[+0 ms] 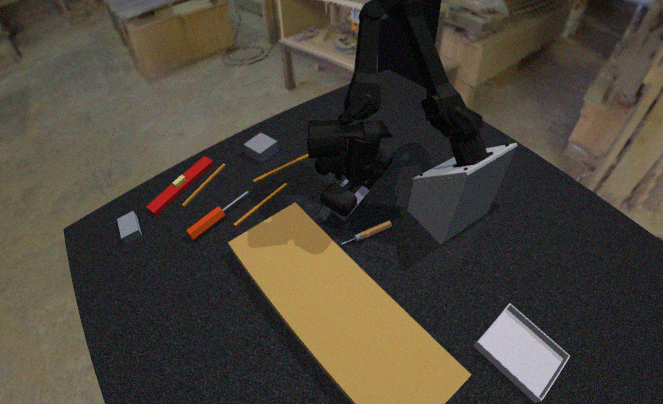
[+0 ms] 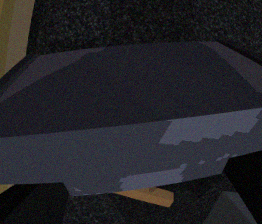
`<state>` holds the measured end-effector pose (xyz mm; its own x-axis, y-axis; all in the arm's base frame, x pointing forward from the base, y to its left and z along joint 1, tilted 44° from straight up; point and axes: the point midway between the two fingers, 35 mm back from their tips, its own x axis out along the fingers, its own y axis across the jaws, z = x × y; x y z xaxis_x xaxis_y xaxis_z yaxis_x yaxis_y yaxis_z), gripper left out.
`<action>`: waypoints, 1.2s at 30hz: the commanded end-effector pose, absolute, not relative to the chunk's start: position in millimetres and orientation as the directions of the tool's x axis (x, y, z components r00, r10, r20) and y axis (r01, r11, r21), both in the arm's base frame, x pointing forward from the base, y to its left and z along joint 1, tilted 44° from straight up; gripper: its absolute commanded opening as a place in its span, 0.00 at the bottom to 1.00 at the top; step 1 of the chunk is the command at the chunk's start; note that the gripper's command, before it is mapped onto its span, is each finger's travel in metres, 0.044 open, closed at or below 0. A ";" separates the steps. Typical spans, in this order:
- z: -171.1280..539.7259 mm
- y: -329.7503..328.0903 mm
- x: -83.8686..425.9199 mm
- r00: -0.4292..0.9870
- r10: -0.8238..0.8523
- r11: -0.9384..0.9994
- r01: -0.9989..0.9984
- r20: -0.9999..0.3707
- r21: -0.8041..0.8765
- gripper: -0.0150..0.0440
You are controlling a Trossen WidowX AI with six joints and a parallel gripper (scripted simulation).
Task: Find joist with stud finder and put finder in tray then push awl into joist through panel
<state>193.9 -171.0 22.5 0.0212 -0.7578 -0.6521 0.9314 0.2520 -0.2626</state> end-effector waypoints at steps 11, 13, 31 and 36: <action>38.7 -159.4 194.9 0.028 -0.765 0.247 0.935 -0.644 -0.253 0.25; 40.6 -157.7 194.6 0.028 -0.765 0.247 0.935 -0.643 -0.253 0.25; 44.4 -155.7 194.2 0.000 -0.722 0.250 0.933 -0.692 -0.260 0.25; 43.9 -156.7 194.2 -0.015 -0.696 0.251 0.932 -0.718 -0.263 0.25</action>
<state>192.7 -156.3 43.8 -0.0081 -0.7140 -0.7001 0.9333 0.2460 -0.2617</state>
